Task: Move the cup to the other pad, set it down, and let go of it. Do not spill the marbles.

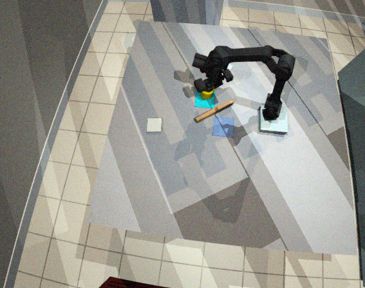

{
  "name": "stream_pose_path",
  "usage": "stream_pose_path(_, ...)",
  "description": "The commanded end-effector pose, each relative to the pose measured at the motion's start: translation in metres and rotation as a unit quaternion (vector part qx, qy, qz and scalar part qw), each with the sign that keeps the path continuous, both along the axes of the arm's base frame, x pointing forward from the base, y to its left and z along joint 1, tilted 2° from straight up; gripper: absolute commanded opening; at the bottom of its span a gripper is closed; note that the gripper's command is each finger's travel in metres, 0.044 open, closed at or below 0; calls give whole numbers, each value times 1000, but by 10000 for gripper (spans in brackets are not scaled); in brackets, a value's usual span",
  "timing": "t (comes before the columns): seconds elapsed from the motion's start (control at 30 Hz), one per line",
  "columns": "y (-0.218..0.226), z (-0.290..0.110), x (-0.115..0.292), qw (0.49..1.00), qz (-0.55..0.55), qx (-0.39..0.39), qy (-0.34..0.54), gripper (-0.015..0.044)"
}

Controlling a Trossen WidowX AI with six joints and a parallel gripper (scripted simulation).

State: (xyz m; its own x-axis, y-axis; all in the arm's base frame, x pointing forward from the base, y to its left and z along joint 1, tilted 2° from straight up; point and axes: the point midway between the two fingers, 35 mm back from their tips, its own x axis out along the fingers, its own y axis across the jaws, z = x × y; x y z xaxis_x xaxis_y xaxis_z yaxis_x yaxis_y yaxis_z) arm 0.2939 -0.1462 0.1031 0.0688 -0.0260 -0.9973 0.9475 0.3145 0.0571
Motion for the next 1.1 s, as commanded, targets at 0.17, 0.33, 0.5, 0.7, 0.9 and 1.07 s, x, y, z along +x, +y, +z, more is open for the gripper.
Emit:
stream_pose_path(0.17, 0, -13, 2, 1000, 3, 2, -1, 0)
stream_pose_path(0.33, -1, -21, 2, 1000, 3, 2, -1, 0)
stream_pose_path(0.5, -1, -29, 3, 1000, 3, 2, -1, 0)
stream_pose_path(0.7, -2, -39, 4, 1000, 3, 2, -1, 0)
stream_pose_path(0.9, -2, -46, 4, 1000, 3, 2, -1, 0)
stream_pose_path(1.07, -3, -43, 3, 1000, 0, 0, 1, 0)
